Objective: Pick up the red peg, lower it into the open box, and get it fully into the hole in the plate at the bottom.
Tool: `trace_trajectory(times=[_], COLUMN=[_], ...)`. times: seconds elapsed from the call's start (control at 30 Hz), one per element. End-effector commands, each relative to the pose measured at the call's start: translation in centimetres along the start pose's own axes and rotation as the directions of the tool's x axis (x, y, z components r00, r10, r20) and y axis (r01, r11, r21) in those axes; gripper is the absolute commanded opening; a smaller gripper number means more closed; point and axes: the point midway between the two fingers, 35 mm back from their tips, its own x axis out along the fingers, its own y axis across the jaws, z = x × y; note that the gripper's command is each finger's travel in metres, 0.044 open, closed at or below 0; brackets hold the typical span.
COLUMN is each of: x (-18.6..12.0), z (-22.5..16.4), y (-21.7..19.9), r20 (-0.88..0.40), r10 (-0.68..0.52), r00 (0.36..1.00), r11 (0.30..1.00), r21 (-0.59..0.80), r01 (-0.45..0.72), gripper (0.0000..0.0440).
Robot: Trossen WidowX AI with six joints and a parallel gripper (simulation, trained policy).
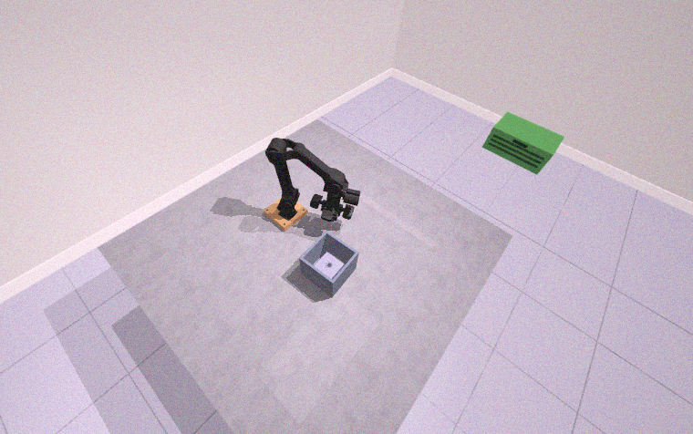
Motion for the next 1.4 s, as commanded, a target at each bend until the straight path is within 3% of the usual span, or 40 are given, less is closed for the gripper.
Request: trace_trajectory(times=[0.0,0.67,1.37], x=[-0.2,-7.9,-16.3], z=[-0.1,-0.2,5.4], y=[0.3,1.8,1.8], r20=[-0.005,-0.083,0.077], r10=[0.007,0.245,0.413], r00=[1.000,0.966,0.908], r11=[1.000,0.968,0.911], r21=[-0.018,-0.035,-0.022], r01=[-0.007,-0.248,-0.412], gripper=[0.0023,0.0000,0.0000])
